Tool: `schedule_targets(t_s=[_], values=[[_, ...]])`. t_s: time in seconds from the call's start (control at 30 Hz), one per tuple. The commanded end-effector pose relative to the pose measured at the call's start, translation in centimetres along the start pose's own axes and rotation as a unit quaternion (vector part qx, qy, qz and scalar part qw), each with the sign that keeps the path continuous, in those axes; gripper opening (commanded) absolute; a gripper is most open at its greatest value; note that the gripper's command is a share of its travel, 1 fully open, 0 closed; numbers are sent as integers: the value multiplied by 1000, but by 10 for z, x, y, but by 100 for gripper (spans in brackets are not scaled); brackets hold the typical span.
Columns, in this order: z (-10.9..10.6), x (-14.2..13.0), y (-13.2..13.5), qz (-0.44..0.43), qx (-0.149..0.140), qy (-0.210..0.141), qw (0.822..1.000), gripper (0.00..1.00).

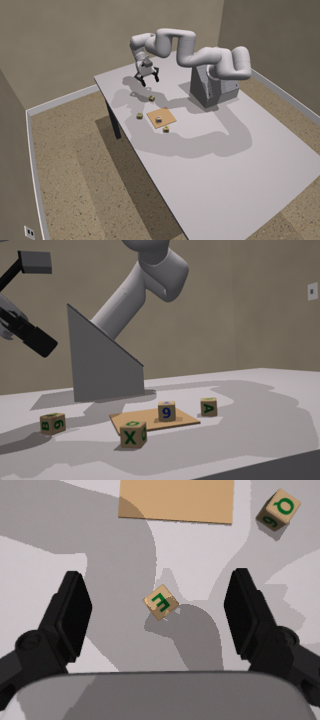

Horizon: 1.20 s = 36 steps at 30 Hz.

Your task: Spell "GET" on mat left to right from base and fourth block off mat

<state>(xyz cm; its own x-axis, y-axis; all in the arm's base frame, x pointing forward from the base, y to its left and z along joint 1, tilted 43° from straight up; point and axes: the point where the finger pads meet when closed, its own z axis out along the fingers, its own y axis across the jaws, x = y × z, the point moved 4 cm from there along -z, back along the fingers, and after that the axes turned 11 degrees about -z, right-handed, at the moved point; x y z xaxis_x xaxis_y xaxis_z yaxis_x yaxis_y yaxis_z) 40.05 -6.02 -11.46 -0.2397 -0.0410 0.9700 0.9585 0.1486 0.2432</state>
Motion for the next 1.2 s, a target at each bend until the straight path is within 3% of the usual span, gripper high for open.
schedule_targets(t_s=[0.0, 0.07, 0.13, 0.23, 0.57, 0.63, 0.67, 0.77, 1.13, 1.17], values=[[1, 1, 9, -18, 13, -23, 999, 100], [1, 1, 9, -18, 13, -23, 999, 100], [8, 2, 26, -57, 41, -66, 995, 100], [13, 4, 37, -83, 59, -93, 990, 100], [36, 21, 88, -211, 140, -197, 947, 100], [36, 21, 88, -211, 140, -197, 947, 100], [43, 28, 102, -248, 161, -222, 929, 100], [47, 33, 110, -269, 174, -235, 918, 100], [81, 76, 158, -412, 246, -310, 821, 100], [81, 76, 158, -412, 246, -310, 821, 100]])
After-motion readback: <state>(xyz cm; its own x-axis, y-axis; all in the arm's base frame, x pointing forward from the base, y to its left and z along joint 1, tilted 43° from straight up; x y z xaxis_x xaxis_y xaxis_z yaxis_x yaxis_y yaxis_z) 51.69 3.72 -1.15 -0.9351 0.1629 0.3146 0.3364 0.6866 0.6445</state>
